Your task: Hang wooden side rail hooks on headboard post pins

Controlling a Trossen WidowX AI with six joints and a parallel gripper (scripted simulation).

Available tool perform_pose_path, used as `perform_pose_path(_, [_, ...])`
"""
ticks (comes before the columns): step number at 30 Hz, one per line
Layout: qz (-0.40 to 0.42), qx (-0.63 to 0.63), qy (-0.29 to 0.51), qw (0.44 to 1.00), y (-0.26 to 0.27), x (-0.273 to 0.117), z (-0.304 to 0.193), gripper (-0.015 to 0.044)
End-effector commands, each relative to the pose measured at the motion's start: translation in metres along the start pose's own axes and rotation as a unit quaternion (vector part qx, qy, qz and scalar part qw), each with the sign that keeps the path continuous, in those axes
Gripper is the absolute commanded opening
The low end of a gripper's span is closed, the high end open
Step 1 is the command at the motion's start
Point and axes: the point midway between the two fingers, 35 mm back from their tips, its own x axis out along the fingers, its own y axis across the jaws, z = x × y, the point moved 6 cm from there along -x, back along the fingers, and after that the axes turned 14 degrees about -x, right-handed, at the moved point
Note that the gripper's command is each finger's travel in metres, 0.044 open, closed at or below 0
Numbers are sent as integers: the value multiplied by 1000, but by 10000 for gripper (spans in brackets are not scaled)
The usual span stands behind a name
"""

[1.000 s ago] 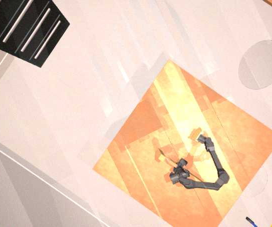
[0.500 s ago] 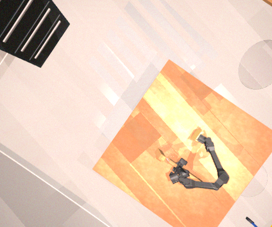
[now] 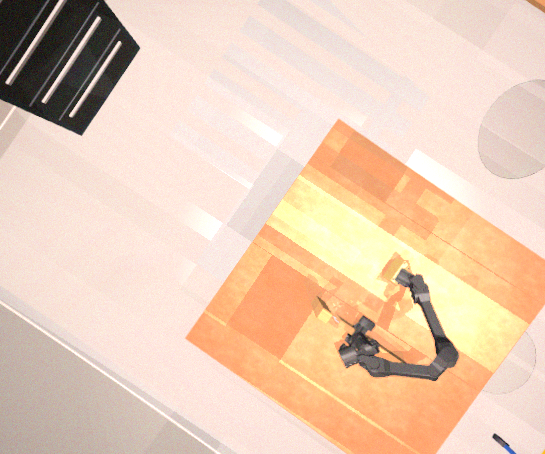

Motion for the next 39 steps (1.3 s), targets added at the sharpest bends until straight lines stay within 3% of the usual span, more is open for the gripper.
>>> perform_pose_path(1, [-3,0,5,1000,1,-5,-3,0])
perform_pose_path(39, [-3,0,5,1000,3,-4,-6,0])
